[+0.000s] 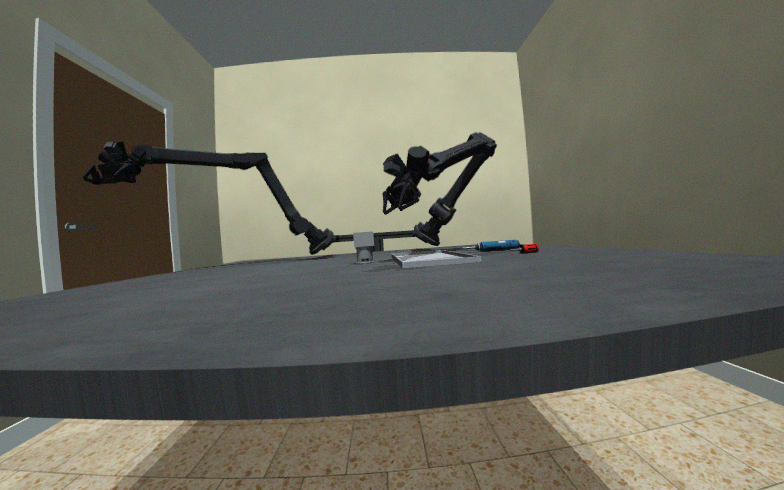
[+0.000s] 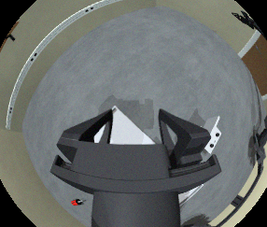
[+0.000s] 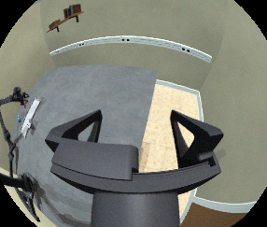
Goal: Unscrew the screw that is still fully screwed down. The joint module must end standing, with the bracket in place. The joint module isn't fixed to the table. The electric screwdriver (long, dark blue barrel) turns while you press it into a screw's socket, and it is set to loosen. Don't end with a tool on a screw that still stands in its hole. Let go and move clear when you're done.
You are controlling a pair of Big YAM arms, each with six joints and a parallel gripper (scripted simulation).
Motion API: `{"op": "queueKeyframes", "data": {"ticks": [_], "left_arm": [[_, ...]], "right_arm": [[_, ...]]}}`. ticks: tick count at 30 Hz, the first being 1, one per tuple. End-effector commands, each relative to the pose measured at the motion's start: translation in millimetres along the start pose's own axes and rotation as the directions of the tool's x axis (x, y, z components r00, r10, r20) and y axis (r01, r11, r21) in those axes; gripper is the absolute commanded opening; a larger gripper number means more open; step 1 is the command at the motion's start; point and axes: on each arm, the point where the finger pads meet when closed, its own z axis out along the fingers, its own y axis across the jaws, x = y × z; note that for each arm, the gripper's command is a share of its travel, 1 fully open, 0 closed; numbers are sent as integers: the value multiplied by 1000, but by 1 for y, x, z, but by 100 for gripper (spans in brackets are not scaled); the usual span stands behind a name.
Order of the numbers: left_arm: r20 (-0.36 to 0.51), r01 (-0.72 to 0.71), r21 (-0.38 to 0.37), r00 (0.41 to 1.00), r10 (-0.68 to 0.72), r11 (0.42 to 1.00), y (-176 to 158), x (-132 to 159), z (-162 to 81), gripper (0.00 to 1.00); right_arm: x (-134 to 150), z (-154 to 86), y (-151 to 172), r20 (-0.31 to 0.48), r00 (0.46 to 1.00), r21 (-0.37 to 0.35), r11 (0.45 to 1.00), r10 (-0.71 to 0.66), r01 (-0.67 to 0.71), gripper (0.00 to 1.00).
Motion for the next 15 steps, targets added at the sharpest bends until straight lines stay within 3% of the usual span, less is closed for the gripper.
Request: {"op": "queueKeyframes", "data": {"ticks": [1,9,10,13,15], "left_arm": [[-41,117,-23,992,-118,993,28,25,-8,65],[-89,276,-56,956,-280,960,60,58,-19,65],[-114,266,-41,956,-269,963,48,64,-8,65],[-116,265,-40,956,-268,963,48,64,-8,65],[-106,318,-71,940,-324,946,65,70,-24,65]], "right_arm": [[-21,-8,-2,14,999,18,999,-40,40,100],[-21,-8,-2,14,999,18,999,-40,40,100],[-21,-8,-2,14,999,18,999,-40,40,100],[-21,-8,-2,14,999,18,999,-40,40,100],[-21,-8,-2,14,999,18,999,-40,40,100]]}}
